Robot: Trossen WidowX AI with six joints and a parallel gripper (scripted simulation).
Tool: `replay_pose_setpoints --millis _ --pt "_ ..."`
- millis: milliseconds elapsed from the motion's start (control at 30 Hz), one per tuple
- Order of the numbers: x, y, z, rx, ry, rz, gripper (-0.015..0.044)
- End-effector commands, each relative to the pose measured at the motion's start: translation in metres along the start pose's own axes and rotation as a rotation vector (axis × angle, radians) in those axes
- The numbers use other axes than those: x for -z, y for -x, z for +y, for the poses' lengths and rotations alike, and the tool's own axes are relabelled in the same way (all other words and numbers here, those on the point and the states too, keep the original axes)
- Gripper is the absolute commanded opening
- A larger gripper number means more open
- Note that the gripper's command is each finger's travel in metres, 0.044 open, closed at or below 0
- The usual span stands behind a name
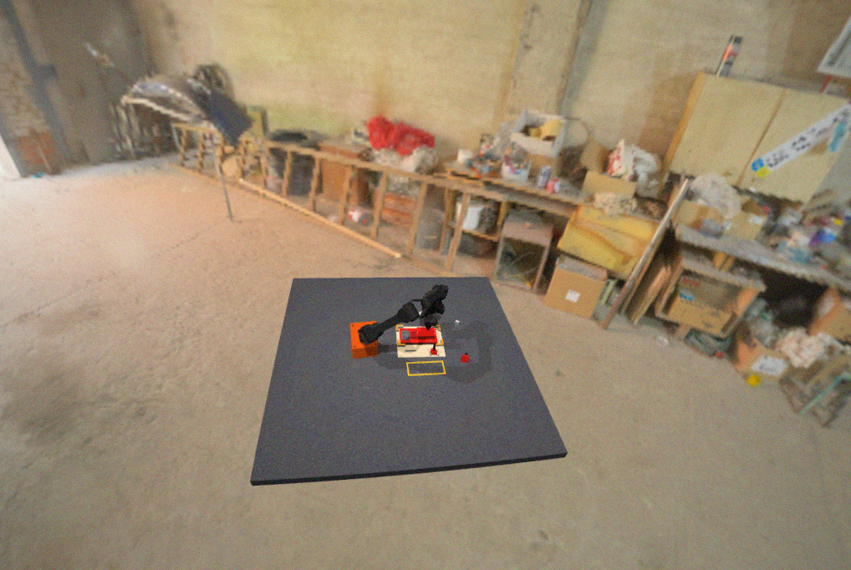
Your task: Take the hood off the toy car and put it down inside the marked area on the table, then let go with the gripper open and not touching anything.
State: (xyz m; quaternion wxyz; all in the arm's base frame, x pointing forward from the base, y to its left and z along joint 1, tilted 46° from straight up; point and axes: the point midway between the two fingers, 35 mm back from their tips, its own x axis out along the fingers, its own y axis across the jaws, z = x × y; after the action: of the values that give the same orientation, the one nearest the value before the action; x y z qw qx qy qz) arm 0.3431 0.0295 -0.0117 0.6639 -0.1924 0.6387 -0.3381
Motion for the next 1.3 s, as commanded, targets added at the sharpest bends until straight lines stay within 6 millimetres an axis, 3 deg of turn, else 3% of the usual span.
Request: replay_pose_setpoints --millis 0,1267 --pt "-0.001 0.0 -0.002 0.011 -0.005 -0.012 0.044" --pt "-0.002 -0.023 -0.002 0.011 -0.005 -0.013 0.044"
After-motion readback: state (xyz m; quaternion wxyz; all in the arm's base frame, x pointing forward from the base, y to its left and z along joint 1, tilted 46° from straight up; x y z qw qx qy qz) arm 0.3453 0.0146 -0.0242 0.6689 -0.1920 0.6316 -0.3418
